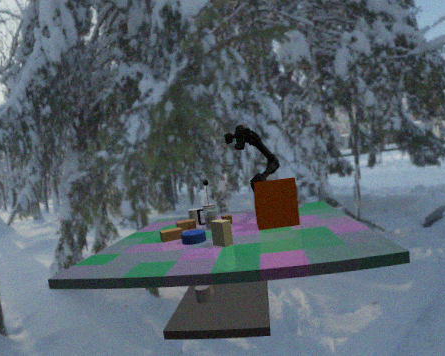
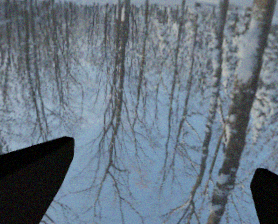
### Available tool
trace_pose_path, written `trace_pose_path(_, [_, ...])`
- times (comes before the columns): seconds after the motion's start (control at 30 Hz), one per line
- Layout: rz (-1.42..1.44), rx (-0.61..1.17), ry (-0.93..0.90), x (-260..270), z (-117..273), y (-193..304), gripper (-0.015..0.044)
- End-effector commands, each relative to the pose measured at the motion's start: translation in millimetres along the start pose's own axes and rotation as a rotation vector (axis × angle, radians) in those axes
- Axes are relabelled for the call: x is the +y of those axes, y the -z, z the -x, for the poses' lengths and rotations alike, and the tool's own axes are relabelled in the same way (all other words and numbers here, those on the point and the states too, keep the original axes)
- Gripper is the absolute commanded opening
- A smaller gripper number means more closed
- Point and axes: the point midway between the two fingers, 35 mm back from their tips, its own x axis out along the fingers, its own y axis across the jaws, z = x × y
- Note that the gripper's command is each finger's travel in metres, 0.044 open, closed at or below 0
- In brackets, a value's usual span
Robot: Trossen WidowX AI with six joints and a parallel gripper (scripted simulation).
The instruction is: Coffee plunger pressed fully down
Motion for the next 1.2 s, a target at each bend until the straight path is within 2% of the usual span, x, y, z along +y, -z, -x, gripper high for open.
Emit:
trace_pose_path(0.0, [0.013, -0.010, -0.004, 1, -2, -1, 0.0426])
trace_pose_path(0.17, [0.252, -0.186, -0.065, 18, -42, -26, 0.0440])
trace_pose_path(0.27, [0.554, -0.398, -0.096, 34, -80, -56, 0.0440])
trace_pose_path(0.43, [1.060, -0.780, -0.025, 47, -125, -108, 0.0440])
trace_pose_path(0.63, [1.622, -1.213, 0.192, 52, -152, -154, 0.0440])
trace_pose_path(0.87, [2.196, -1.725, 0.631, 45, -162, -186, 0.0440])
trace_pose_path(0.93, [2.236, -1.772, 0.683, 43, -162, -188, 0.0440])
trace_pose_path(1.17, [2.231, -1.760, 0.696, 44, -164, -211, 0.0440])
